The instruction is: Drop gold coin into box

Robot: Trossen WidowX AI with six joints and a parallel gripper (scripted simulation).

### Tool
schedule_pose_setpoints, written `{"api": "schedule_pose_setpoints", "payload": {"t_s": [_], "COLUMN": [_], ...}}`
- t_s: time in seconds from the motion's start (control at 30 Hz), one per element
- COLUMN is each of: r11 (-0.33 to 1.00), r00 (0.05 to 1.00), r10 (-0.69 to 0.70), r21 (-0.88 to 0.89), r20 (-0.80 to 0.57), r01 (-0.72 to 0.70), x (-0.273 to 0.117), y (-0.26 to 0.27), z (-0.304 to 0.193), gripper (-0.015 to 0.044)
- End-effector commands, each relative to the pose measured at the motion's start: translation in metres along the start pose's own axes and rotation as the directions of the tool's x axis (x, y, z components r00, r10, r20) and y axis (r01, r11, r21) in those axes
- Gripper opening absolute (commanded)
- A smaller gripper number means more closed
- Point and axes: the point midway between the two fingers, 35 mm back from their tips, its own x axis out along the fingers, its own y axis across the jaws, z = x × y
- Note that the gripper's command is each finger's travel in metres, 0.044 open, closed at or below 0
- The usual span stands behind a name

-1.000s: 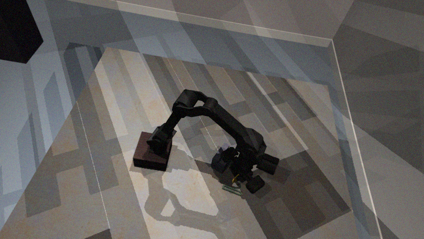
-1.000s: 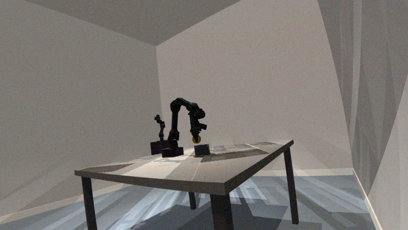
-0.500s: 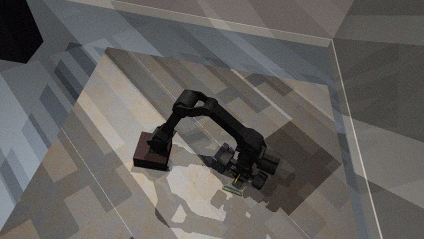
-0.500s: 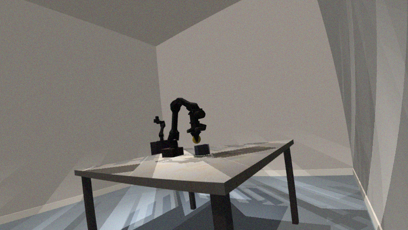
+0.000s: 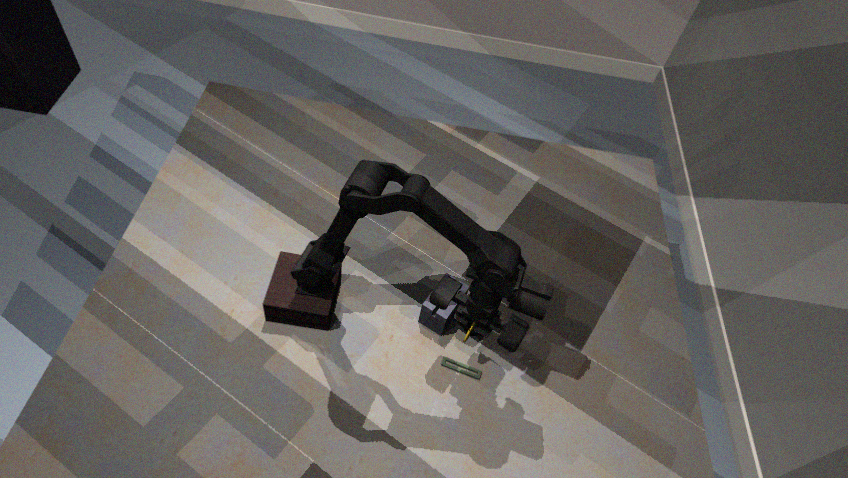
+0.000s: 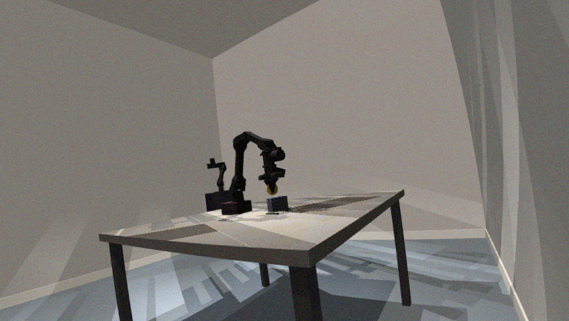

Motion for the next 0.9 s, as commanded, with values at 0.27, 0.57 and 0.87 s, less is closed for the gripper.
{"api": "schedule_pose_setpoints", "payload": {"t_s": [0.27, 0.57, 0.87], "r11": [1.000, 1.000, 1.000], "r00": [1.000, 1.000, 1.000], "r10": [-0.005, -0.004, -0.003], "r21": [0.004, -0.001, -0.003], "r20": [0.001, 0.000, 0.001], "r01": [0.005, 0.004, 0.003], "x": [-0.002, -0.002, -0.002], "y": [0.023, 0.041, 0.060], "z": [0.023, 0.038, 0.051], "gripper": [0.0000, 0.0000, 0.0000]}}
